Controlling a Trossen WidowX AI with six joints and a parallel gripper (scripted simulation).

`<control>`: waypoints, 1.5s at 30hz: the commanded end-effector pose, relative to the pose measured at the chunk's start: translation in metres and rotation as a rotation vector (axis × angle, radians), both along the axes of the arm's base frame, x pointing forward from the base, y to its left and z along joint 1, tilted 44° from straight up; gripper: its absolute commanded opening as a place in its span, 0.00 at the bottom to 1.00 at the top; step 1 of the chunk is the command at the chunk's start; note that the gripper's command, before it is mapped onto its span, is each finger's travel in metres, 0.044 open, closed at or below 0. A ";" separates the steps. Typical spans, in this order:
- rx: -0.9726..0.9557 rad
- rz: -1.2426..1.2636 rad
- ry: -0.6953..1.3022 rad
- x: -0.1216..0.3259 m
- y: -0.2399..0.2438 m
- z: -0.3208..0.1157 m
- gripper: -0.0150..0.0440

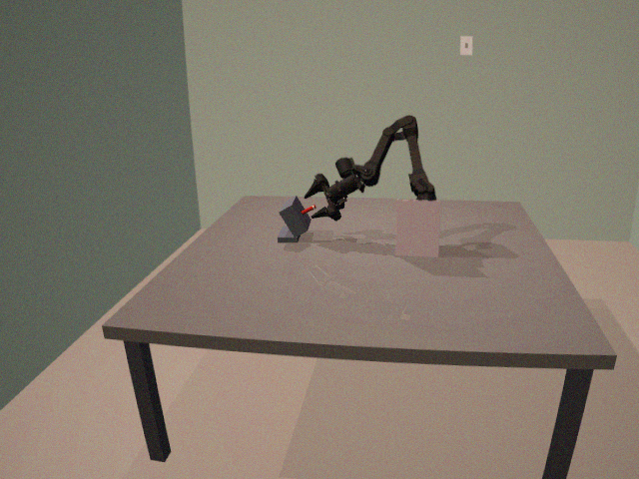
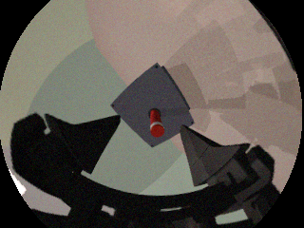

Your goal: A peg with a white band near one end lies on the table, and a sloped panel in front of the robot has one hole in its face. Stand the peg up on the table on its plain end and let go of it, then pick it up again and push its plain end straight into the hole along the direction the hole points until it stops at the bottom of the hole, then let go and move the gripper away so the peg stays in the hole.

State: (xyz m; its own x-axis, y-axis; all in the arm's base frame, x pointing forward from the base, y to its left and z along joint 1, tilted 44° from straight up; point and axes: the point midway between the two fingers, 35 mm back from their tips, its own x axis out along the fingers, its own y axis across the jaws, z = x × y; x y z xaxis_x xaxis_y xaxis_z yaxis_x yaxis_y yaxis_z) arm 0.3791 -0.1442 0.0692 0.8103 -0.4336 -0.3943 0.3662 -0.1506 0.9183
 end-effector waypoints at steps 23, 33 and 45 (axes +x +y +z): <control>0.001 -0.003 0.005 -0.019 0.011 0.013 1.00; 0.001 -0.001 0.005 -0.025 0.015 0.018 1.00; 0.001 0.000 0.005 -0.032 0.019 0.023 1.00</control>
State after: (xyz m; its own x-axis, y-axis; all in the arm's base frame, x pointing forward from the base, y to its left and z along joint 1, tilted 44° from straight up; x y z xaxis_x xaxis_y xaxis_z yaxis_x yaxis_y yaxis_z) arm 0.3505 -0.1258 0.0923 0.8124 -0.4294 -0.3945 0.3688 -0.1456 0.9180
